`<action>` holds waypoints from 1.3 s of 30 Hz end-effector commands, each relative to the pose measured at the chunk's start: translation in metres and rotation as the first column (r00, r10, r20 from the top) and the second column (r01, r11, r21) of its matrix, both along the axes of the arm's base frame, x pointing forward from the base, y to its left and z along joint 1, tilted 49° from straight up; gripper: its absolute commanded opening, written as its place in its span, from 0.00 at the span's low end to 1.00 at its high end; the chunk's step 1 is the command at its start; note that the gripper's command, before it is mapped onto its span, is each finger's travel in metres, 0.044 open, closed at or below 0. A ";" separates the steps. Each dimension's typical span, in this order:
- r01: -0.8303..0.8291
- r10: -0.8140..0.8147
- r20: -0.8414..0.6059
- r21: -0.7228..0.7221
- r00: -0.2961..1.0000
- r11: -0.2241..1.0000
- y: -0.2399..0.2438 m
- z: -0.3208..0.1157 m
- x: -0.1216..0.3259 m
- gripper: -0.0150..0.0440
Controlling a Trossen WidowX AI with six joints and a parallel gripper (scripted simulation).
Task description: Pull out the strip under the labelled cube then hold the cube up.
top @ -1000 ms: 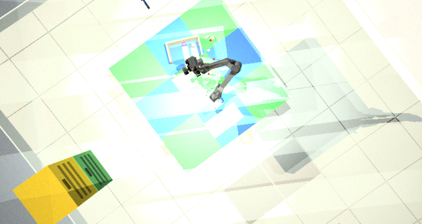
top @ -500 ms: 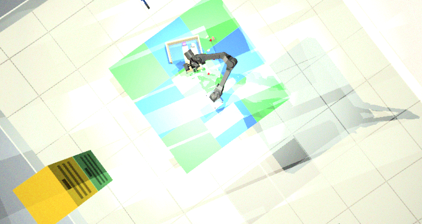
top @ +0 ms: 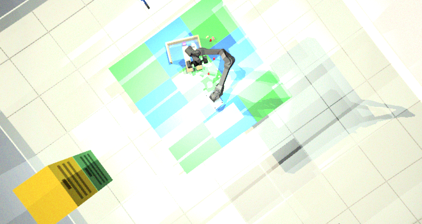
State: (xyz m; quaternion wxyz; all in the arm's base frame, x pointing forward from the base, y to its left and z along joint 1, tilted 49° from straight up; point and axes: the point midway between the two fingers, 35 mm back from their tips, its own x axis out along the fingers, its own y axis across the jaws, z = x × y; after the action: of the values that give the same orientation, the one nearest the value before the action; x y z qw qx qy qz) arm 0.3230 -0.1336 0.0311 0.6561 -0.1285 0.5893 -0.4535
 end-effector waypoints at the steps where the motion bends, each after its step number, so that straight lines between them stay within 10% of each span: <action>1: 0.015 -0.015 0.001 0.003 1.000 1.000 -0.004 -0.002 0.000 0.25; 39: 0.015 -0.015 0.000 0.001 1.000 1.000 -0.052 -0.041 -0.008 0.25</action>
State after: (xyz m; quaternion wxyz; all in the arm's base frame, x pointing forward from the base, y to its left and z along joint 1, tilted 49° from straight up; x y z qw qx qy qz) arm 0.3185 -0.1807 -0.0050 0.6558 -0.1210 0.5869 -0.4592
